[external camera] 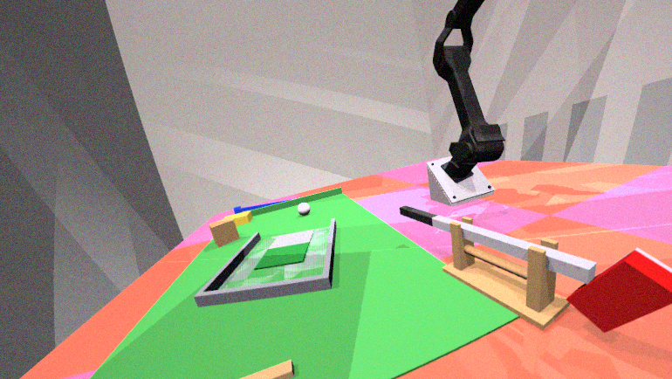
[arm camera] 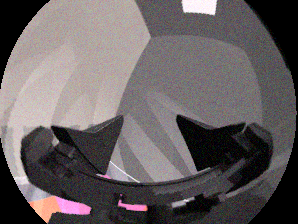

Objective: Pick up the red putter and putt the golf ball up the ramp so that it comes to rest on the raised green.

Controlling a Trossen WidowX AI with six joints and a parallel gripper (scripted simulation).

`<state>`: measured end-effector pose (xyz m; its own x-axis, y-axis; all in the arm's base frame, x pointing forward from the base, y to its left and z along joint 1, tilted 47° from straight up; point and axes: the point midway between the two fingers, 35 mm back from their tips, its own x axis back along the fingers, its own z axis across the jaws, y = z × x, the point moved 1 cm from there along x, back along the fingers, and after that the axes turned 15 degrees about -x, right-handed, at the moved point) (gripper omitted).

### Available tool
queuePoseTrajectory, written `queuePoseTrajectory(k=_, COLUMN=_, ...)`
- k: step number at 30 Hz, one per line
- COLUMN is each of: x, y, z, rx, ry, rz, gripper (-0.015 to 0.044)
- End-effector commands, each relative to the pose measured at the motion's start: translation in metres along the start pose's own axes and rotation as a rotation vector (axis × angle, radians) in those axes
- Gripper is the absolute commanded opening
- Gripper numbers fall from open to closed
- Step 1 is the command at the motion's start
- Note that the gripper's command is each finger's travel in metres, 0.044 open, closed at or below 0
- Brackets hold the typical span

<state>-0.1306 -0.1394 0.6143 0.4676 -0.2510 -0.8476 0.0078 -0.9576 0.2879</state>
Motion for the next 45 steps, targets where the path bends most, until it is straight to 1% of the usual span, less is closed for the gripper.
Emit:
queuePoseTrajectory(k=1, x=-0.001, y=-0.002, z=-0.001, rx=0.004, ry=-0.003, rz=0.007, gripper=0.0426)
queuePoseTrajectory(k=2, x=-0.003, y=-0.010, z=-0.003, rx=0.016, ry=-0.010, rz=0.029, gripper=0.0440)
queuePoseTrajectory(k=7, x=-0.018, y=-0.079, z=-0.028, rx=0.129, ry=-0.078, rz=0.241, gripper=0.0440)
queuePoseTrajectory(k=12, x=-0.016, y=-0.147, z=-0.060, rx=0.239, ry=-0.136, rz=0.463, gripper=0.0440)
queuePoseTrajectory(k=16, x=-0.002, y=-0.202, z=-0.092, rx=0.326, ry=-0.179, rz=0.662, gripper=0.0440)
queuePoseTrajectory(k=21, x=0.033, y=-0.261, z=-0.133, rx=0.409, ry=-0.221, rz=0.913, gripper=0.0440)
queuePoseTrajectory(k=27, x=0.100, y=-0.317, z=-0.185, rx=0.464, ry=-0.263, rz=1.229, gripper=0.0440)
queuePoseTrajectory(k=33, x=0.187, y=-0.346, z=-0.227, rx=0.449, ry=-0.299, rz=1.534, gripper=0.0440)
queuePoseTrajectory(k=39, x=0.283, y=-0.349, z=-0.249, rx=0.350, ry=-0.333, rz=1.803, gripper=0.0440)
queuePoseTrajectory(k=45, x=0.381, y=-0.330, z=-0.244, rx=0.154, ry=-0.372, rz=1.997, gripper=0.0440)
